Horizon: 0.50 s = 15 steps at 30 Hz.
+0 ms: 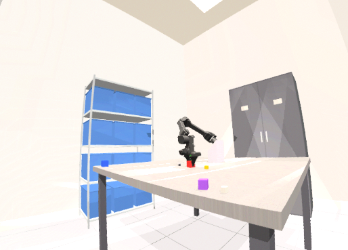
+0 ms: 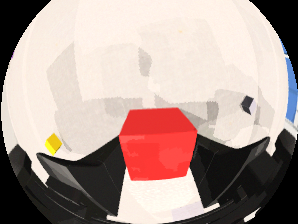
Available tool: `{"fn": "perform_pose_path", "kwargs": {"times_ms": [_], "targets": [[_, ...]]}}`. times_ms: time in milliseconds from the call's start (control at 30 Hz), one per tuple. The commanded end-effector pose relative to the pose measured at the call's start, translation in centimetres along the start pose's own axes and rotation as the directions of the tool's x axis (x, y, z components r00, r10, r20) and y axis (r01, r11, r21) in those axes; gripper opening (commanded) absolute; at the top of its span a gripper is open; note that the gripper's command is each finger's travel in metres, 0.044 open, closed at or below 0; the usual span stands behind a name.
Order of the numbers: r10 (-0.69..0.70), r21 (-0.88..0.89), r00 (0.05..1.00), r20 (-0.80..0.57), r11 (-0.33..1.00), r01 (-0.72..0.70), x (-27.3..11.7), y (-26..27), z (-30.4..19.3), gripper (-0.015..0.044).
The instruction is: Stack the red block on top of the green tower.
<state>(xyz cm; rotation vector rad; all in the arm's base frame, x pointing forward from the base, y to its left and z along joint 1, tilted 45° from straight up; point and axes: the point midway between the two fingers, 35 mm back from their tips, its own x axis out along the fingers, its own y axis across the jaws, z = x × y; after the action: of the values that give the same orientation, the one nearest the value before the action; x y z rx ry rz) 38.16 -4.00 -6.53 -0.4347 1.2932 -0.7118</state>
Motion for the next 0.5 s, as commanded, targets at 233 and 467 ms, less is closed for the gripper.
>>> {"fn": "perform_pose_path", "kwargs": {"times_ms": [233, 467], "targets": [[-0.002, -0.003, 1.0, 0.001, 1.0, 0.002, -0.7, 0.0, 0.0, 0.0059], [-0.001, -0.003, 1.0, 0.001, 1.0, 0.001, -4.1, 0.1, 0.0, 0.0]]}}
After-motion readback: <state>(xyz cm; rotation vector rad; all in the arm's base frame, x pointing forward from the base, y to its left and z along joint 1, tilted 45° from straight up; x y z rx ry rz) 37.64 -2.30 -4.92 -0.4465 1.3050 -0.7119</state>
